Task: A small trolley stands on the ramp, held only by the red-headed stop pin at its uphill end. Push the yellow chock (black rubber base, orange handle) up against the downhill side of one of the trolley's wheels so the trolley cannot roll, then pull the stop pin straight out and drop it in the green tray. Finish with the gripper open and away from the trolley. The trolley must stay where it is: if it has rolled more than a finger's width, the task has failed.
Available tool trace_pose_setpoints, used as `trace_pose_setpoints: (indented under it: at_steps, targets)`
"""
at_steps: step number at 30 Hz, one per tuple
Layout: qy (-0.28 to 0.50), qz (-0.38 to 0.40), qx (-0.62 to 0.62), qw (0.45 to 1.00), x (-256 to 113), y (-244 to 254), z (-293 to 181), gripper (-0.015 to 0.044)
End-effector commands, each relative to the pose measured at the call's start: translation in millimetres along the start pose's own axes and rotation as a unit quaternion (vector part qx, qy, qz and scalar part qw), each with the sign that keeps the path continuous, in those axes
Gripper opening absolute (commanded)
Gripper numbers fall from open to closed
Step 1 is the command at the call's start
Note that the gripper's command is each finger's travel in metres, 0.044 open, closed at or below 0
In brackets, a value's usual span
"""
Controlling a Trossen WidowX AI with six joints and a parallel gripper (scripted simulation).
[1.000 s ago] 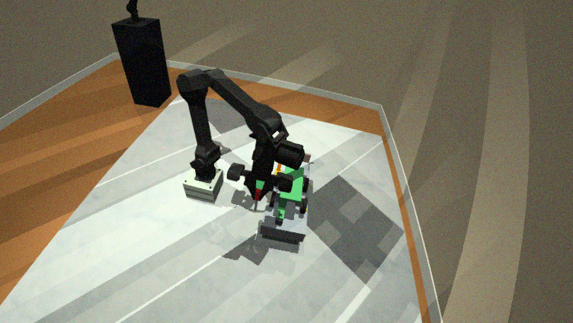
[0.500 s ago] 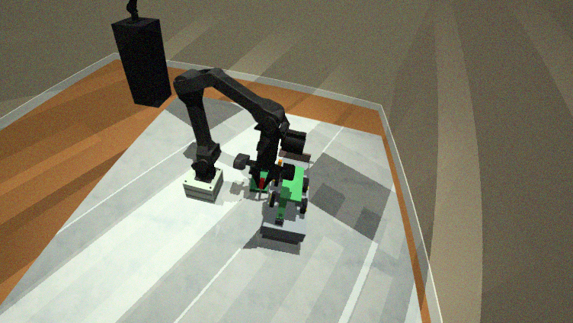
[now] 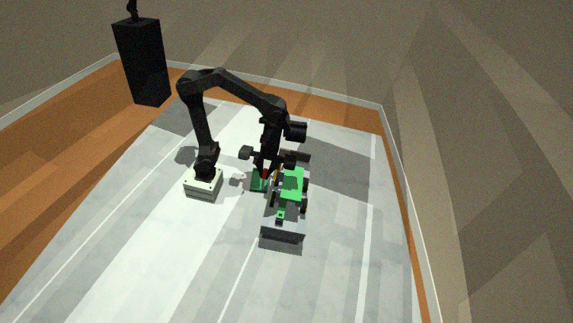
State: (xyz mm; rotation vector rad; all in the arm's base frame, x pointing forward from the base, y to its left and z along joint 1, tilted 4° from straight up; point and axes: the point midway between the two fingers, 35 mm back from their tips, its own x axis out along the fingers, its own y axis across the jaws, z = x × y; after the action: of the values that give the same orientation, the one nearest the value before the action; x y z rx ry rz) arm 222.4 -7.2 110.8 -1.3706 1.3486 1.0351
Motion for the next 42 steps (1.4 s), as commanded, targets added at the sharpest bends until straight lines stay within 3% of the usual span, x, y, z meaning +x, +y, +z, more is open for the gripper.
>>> trace_pose_setpoints:
  at_steps: [1, 24, 30, 42]
  targets:
    - [0.003, 0.0, 0.001, 1.0, -1.6, 0.2, 10.0, 0.0]
    - [-0.002, 0.0, 0.001, 1.0, -13.0, 4.1, 99.2, 0.0]
    - [-0.002, 0.0, -0.001, 1.0, -13.9, 4.4, 103.9, 0.0]
    - [-0.031, -0.018, -0.174, 0.984, -13.5, 5.5, 101.5, 0.0]
